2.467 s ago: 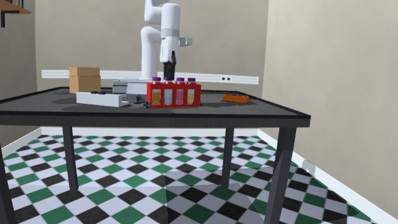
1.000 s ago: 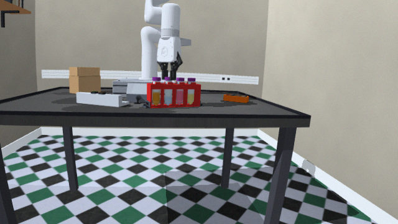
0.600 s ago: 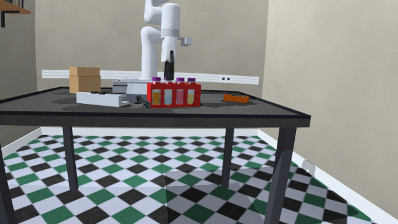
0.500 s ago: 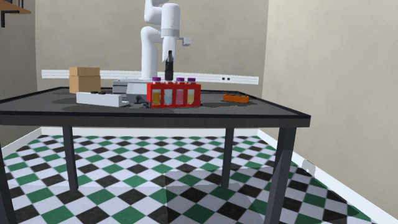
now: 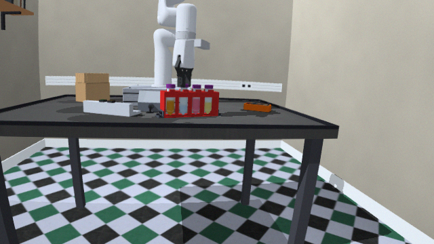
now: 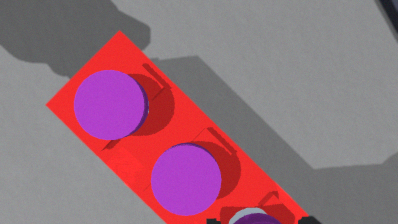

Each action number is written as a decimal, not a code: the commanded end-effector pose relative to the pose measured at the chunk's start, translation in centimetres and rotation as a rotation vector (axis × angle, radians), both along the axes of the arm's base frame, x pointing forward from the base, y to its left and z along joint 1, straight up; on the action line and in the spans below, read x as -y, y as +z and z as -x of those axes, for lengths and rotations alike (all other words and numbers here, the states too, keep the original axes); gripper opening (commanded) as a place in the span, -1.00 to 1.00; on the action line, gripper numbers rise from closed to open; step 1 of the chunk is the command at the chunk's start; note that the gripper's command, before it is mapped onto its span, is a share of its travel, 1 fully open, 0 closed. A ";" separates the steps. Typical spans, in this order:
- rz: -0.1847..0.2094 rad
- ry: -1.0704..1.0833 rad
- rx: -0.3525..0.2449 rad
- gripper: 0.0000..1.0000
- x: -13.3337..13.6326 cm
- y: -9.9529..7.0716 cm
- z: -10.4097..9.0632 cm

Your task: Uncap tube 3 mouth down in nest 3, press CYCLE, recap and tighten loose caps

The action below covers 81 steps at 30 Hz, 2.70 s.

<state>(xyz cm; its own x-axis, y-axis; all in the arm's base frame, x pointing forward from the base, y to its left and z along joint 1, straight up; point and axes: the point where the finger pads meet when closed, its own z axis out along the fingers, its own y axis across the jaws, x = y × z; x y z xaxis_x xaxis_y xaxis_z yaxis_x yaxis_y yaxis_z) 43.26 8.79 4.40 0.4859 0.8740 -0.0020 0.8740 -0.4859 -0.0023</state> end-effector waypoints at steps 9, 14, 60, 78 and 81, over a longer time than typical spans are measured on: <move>0.006 -0.005 0.005 -1.00 0.0 0.1 -0.1; 0.006 -0.005 0.005 -1.00 0.0 0.1 -0.1; 0.004 1.565 -0.002 -0.08 0.0 0.2 -0.1; 0.005 1.040 0.001 -0.08 0.0 0.2 -0.1; 0.005 0.894 0.002 -0.08 0.0 0.2 -0.1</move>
<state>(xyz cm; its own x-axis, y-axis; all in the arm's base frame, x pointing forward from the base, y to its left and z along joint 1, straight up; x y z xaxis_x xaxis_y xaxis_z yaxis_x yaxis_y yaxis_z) 43.23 8.78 4.44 -0.5789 0.8154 0.0014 0.8154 0.5789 -0.0033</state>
